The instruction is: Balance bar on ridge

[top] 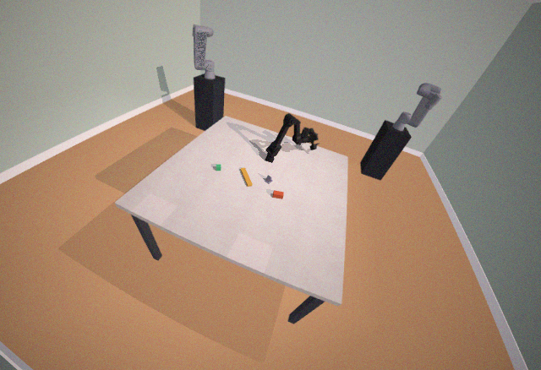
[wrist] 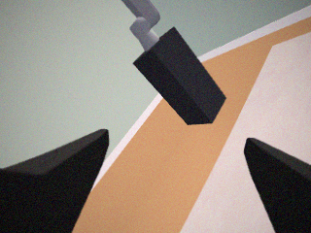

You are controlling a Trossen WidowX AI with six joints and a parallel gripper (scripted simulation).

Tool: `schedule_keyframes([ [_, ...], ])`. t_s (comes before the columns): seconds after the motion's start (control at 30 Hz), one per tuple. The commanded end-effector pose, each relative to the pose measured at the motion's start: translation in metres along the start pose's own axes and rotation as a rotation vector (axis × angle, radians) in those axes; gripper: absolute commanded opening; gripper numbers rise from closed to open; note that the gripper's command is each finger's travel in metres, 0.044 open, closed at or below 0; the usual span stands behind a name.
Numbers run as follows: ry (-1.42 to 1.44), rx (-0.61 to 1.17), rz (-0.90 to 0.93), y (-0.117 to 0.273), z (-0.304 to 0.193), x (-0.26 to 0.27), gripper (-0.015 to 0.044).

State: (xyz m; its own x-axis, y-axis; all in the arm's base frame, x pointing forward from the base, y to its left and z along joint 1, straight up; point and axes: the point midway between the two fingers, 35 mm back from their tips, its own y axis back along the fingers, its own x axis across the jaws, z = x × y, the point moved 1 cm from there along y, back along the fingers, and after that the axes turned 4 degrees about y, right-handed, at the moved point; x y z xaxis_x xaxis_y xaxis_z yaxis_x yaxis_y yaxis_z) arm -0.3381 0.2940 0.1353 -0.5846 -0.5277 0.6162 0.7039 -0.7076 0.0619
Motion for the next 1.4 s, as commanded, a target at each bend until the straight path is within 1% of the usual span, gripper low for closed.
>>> schedule_keyframes([
  [0.0, 0.002, 0.0, -0.003, 0.0, 0.001, -0.001, 0.0374],
  [0.07, 0.014, -0.003, -0.024, -0.001, 0.005, -0.008, 0.0321],
  [0.1, 0.022, -0.006, -0.04, -0.002, 0.008, -0.014, 0.0315],
  [0.43, 0.104, -0.018, -0.2, -0.004, 0.042, -0.07, 0.0315],
  [0.73, 0.167, -0.018, -0.344, 0.004, 0.073, -0.121, 0.0315],
  [1.07, 0.226, -0.009, -0.505, 0.024, 0.107, -0.176, 0.0315],
  [1.37, 0.264, 0.01, -0.653, 0.051, 0.136, -0.223, 0.0315],
])
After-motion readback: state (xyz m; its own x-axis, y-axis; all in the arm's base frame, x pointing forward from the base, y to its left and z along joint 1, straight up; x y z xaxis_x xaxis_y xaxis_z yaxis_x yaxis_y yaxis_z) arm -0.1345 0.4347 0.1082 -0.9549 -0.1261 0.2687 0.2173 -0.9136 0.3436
